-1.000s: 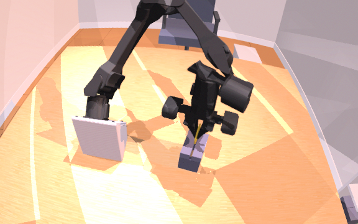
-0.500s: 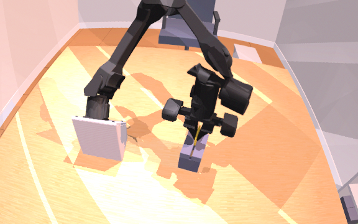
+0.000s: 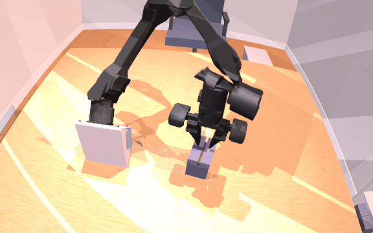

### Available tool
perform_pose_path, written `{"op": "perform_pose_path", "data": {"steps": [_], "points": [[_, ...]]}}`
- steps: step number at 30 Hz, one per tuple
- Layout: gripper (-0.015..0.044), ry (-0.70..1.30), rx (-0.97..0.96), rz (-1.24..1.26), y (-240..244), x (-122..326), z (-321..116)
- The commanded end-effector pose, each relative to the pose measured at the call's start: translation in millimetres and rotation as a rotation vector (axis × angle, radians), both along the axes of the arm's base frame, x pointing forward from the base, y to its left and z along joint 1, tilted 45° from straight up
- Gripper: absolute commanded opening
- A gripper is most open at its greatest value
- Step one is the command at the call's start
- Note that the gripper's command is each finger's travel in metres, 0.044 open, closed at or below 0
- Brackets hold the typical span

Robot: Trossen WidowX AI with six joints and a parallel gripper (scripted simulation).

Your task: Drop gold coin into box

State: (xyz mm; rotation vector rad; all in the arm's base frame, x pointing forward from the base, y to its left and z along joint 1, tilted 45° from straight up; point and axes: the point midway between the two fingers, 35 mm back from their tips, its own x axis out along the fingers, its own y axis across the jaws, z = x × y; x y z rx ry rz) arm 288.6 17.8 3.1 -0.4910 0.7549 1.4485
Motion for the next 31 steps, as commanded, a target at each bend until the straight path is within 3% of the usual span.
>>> {"op": "perform_pose_path", "data": {"steps": [1,7,18,31], "points": [[0.0161,-0.002,0.0,0.001,0,0,0],[0.0161,-0.002,0.0,0.001,0,0,0],[0.044,0.005,0.003,-0.003,-27,0,28],[0.044,0.009,0.009,-0.004,-41,-2,43]]}}
